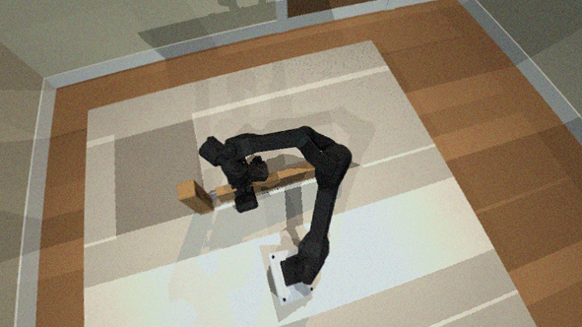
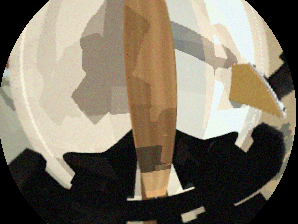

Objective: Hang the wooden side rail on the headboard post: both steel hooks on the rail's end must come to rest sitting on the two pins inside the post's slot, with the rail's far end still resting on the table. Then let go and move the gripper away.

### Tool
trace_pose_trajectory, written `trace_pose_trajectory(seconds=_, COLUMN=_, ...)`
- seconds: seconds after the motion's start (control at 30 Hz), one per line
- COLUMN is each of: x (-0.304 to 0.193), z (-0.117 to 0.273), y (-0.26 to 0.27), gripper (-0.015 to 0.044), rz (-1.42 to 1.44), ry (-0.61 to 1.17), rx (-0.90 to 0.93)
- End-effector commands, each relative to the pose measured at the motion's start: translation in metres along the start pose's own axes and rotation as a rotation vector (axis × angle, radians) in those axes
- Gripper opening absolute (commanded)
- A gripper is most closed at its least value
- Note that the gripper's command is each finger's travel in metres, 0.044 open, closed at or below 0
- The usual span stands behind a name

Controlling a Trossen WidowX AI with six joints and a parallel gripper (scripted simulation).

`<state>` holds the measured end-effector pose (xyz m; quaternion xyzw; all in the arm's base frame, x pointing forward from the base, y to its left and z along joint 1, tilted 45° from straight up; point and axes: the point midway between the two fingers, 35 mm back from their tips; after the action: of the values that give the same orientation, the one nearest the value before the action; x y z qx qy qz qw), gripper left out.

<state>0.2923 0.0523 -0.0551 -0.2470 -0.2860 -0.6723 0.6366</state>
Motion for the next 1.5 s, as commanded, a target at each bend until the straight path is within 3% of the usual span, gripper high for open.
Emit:
trace_pose_trajectory(seconds=0.0, x=-0.0036, z=0.0034, y=0.0010, gripper=0.0000, rz=-0.003, ry=0.008, rx=0.007)
trace_pose_trajectory(seconds=1.47, x=-0.0077, z=0.0045, y=0.0013, gripper=0.0000, rz=-0.003, ry=0.009, rx=0.007)
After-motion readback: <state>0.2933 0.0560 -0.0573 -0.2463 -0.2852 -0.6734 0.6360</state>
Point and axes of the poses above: the point midway between the two fingers, 35 mm back from their tips, its own z axis back along the fingers, its own y axis across the jaws, x = y × z, and after that the axes turned 5 degrees about -z, right-handed
